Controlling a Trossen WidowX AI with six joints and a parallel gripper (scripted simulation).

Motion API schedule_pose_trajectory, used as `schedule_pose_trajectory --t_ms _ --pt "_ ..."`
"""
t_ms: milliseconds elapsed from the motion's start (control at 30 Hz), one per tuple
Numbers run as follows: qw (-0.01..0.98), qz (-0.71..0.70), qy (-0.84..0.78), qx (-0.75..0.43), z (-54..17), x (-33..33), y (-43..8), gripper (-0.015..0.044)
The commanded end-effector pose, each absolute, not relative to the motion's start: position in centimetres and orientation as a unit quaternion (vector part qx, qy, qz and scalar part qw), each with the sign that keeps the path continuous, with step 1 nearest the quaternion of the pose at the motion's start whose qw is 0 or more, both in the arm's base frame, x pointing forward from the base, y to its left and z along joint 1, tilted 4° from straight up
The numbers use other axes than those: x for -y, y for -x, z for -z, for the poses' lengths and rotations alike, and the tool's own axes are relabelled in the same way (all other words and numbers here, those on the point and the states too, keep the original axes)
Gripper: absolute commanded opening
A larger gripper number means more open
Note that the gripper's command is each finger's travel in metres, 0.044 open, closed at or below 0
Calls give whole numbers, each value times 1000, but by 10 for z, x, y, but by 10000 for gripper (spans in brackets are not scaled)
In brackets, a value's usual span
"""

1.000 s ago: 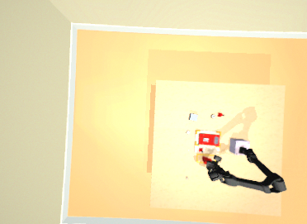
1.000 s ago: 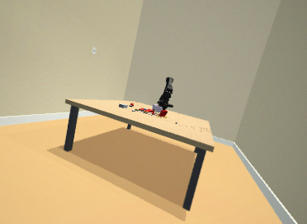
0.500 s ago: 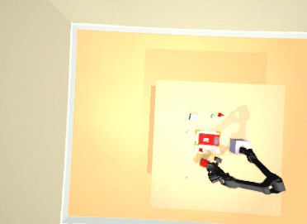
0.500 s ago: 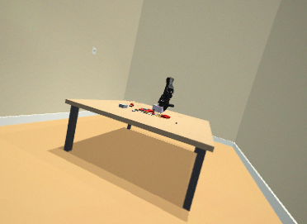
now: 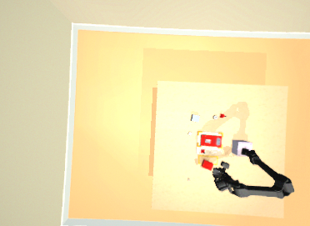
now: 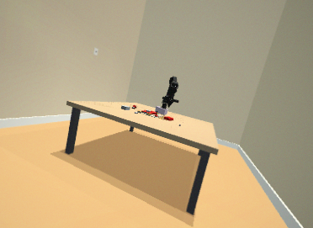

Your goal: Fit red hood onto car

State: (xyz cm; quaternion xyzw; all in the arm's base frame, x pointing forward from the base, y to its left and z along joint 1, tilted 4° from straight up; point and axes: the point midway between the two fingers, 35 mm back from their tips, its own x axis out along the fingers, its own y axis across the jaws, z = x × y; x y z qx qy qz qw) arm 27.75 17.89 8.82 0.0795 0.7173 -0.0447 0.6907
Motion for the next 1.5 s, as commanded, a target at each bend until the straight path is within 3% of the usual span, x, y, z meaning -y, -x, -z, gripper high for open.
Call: schedule_pose_trajectory --t_ms 0,533,800,1100,1467 --pt "691 45 -79 -717 -87 -179 -277 0" --pt "691 45 -79 -717 -87 -179 -277 0" --pt "691 40 -81 -717 -44 -222 -288 210" --pt "691 40 -81 -717 -43 -224 -289 440" --pt "691 40 -81 -717 -37 -224 -289 440"
